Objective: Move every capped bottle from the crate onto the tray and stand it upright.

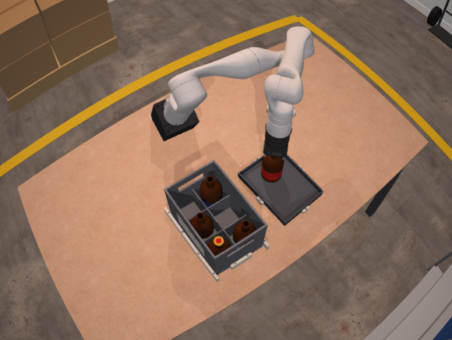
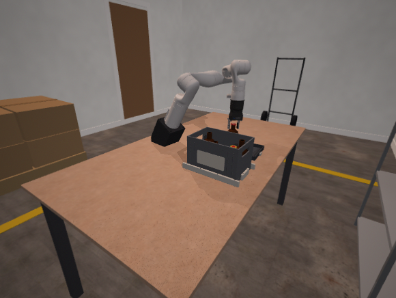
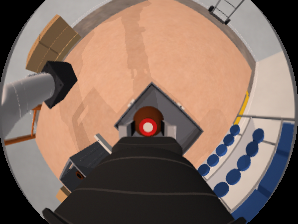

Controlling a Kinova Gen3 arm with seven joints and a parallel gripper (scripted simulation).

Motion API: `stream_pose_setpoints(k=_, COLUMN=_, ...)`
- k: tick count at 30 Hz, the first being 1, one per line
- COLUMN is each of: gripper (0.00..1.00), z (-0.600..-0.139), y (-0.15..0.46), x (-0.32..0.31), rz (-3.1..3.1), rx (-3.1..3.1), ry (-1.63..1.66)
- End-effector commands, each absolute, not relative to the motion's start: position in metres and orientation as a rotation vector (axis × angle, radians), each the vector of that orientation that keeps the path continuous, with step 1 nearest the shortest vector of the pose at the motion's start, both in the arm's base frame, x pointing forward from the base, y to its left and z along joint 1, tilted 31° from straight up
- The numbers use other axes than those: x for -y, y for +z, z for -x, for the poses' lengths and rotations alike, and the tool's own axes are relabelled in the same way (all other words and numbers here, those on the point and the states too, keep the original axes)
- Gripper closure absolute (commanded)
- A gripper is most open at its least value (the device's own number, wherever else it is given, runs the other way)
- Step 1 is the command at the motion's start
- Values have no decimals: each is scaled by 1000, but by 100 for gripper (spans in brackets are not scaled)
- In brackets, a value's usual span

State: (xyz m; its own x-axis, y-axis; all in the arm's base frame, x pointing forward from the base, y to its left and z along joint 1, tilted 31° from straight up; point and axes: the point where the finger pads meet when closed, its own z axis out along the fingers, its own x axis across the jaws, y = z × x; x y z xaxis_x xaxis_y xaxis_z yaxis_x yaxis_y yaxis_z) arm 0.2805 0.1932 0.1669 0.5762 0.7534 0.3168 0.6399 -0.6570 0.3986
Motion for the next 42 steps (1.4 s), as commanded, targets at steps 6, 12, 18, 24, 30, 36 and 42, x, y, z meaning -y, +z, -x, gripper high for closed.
stream_pose_setpoints(k=6, gripper=0, z=-280, y=167, x=-193, rz=-2569, rx=-1157, ry=687)
stream_pose_setpoints(k=12, gripper=0, z=-280, y=167, x=-193, rz=-2569, rx=-1157, ry=687)
stream_pose_setpoints(k=18, gripper=0, z=-280, y=167, x=-193, rz=-2569, rx=-1157, ry=687)
stream_pose_setpoints(k=24, gripper=0, z=-274, y=179, x=-194, rz=-2568, rx=-1157, ry=686)
stream_pose_setpoints(k=30, gripper=0, z=-263, y=196, x=-194, rz=-2568, rx=-1157, ry=686)
stream_pose_setpoints(k=36, gripper=0, z=-255, y=210, x=-195, rz=-2568, rx=-1157, ry=686)
stream_pose_setpoints(k=42, gripper=0, z=-254, y=211, x=-194, rz=-2567, rx=-1150, ry=681)
